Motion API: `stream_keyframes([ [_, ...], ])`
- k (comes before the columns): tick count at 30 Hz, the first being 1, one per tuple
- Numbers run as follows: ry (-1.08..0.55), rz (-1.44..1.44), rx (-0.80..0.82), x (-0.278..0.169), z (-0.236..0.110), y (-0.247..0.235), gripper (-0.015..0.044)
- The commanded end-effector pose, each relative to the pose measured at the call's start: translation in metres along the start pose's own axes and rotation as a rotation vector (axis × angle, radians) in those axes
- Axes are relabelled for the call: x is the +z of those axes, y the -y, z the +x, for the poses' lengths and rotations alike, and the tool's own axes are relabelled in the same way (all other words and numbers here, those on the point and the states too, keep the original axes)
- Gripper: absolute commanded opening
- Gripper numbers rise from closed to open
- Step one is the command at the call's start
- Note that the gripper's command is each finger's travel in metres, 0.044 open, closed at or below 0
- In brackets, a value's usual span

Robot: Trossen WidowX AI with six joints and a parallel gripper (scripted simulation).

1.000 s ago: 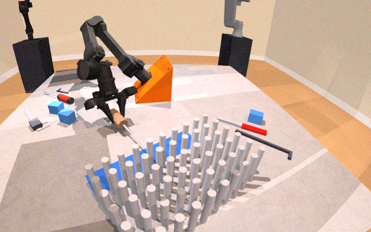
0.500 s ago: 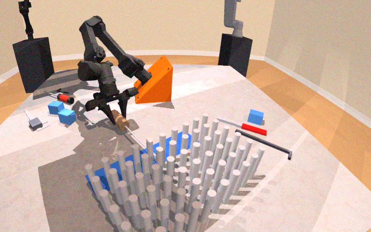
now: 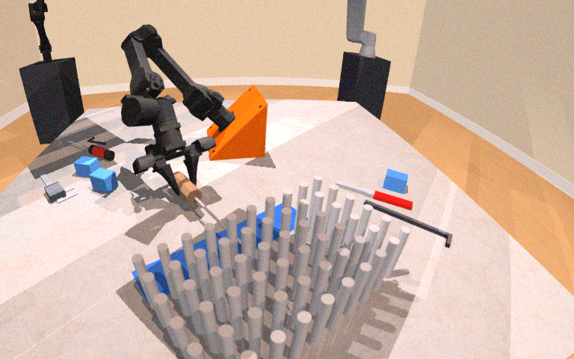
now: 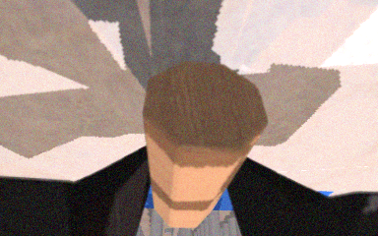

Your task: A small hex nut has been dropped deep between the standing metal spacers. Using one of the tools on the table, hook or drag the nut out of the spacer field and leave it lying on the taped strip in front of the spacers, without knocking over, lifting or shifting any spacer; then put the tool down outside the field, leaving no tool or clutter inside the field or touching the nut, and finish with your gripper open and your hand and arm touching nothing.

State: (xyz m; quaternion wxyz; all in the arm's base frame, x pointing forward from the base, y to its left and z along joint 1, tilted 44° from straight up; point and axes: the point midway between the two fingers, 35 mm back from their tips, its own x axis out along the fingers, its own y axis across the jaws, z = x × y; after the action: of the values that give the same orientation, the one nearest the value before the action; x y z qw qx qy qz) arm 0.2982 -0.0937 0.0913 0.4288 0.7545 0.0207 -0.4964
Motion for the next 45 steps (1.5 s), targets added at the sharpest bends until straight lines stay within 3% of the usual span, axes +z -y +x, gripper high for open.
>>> stream_keyframes([
  [1,-0.005,0.008,0.009,-0.004,0.0,-0.003,0.0],
  [45,-0.006,0.01,0.01,-0.025,0.015,-0.005,0.0],
])
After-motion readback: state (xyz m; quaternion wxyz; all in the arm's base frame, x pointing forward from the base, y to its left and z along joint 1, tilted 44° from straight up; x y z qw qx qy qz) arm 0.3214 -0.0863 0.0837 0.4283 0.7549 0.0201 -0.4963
